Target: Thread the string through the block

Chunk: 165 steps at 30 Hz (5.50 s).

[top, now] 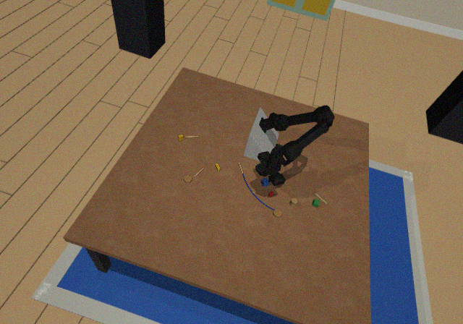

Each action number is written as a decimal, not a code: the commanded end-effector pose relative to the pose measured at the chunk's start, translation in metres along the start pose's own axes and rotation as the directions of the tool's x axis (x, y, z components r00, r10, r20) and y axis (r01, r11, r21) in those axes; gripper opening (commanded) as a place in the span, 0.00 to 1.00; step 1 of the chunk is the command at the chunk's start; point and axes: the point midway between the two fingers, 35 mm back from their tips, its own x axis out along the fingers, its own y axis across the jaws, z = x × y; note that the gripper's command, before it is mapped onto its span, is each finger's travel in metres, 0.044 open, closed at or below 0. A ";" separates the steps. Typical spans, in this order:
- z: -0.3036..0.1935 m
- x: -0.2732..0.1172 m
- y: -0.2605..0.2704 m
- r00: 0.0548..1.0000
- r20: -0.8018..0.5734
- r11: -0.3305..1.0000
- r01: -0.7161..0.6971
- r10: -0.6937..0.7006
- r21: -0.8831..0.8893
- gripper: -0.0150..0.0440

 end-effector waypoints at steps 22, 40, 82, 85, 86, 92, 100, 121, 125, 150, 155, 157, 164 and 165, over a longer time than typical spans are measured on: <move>-0.002 0.044 -0.005 1.000 -0.013 1.000 0.008 -0.008 0.014 0.66; -0.003 0.047 -0.005 1.000 -0.014 1.000 0.008 -0.008 0.014 0.66; -0.003 0.031 -0.003 1.000 -0.012 1.000 0.004 -0.004 0.007 0.25; -0.004 0.031 -0.004 1.000 0.001 1.000 0.007 -0.007 0.006 0.25; -0.004 0.032 -0.004 1.000 0.012 1.000 0.009 -0.009 0.006 0.25; -0.010 0.033 -0.004 0.993 0.118 1.000 0.012 -0.013 0.006 0.25; -0.017 0.036 -0.004 0.971 0.237 1.000 0.020 -0.021 0.007 0.25; -0.035 0.044 -0.003 0.854 0.519 1.000 0.014 -0.018 0.012 0.25; -0.039 0.046 -0.003 0.820 0.572 1.000 0.014 -0.019 0.013 0.25; -0.052 0.054 -0.004 0.642 0.766 1.000 0.016 -0.030 0.025 0.25; -0.051 0.052 -0.004 0.656 0.755 1.000 0.012 -0.024 0.022 0.43; -0.051 0.052 -0.004 0.656 0.755 1.000 0.012 -0.024 0.022 0.52; -0.078 0.015 0.000 0.654 0.756 1.000 0.010 -0.023 0.022 0.66; -0.084 0.006 -0.001 0.654 0.757 1.000 0.010 -0.023 0.023 0.66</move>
